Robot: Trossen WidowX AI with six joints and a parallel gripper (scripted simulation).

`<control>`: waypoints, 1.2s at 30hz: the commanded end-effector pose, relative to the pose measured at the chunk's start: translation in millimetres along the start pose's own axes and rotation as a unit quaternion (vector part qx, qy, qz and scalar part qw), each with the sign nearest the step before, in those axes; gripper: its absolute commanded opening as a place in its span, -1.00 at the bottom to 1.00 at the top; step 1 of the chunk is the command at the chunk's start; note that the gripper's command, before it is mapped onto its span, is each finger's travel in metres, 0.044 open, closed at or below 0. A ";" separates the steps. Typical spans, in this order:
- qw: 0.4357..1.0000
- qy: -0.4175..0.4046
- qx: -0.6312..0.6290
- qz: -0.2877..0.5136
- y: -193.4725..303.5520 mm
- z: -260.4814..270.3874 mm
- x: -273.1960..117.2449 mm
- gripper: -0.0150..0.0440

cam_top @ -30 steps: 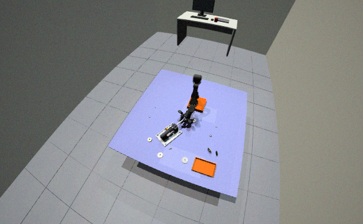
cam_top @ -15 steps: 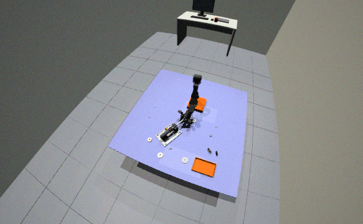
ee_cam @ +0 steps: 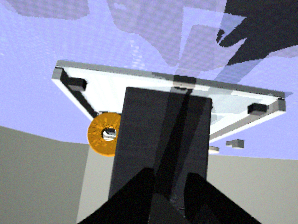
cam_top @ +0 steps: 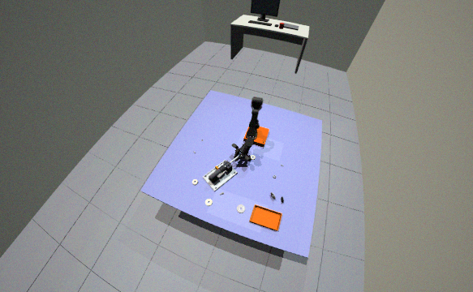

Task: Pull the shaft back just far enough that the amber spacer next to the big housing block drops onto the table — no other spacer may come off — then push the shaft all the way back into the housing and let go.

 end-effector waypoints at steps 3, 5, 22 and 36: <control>1.000 -0.001 0.002 0.002 1.0 0.3 0.9 -0.49; 1.000 -0.001 0.002 0.002 1.1 0.3 1.1 -0.49; 1.000 -0.001 0.002 0.002 2.1 0.3 2.9 -0.49; 1.000 -0.001 0.002 0.002 3.0 0.2 4.4 -0.49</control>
Point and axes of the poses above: the point midway between the two fingers, 35 mm back from their tips, its own x axis out along the fingers, its own z axis across the jaws, y = z × x, the point moved 9 cm from there along -x, back along the fingers, and after that the axes turned 5 degrees about x, right-handed, at the moved point
